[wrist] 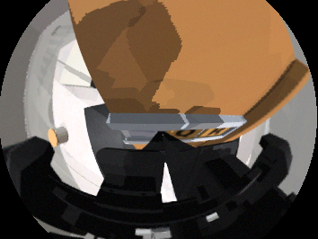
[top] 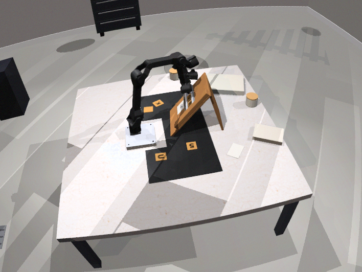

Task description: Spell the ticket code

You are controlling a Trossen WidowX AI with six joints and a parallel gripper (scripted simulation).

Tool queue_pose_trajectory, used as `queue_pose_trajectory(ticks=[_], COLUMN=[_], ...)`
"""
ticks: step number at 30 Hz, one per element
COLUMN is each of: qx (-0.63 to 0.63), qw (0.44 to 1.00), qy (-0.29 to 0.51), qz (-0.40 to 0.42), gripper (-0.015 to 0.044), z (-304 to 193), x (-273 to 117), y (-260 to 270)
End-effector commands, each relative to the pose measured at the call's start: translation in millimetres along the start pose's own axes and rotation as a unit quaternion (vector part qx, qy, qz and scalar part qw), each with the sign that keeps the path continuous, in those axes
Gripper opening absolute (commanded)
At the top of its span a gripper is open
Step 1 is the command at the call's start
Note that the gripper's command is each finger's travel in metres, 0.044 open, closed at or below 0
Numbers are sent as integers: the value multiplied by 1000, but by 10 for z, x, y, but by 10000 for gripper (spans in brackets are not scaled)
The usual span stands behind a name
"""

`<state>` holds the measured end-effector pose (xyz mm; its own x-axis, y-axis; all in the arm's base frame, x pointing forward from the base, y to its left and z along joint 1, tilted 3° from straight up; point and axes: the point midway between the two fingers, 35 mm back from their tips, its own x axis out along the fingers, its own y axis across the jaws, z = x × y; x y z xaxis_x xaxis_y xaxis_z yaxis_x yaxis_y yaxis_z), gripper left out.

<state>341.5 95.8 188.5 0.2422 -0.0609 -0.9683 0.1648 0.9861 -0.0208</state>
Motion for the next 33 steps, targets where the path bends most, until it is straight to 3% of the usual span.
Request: queue_pose_trajectory(ticks=[1, 33], qx=[-2, -2], qw=[1000, 1000], qy=[1, 1], qz=[1, 1], gripper=[0, 0], z=[12, -5], x=[20, -19], y=[9, -106])
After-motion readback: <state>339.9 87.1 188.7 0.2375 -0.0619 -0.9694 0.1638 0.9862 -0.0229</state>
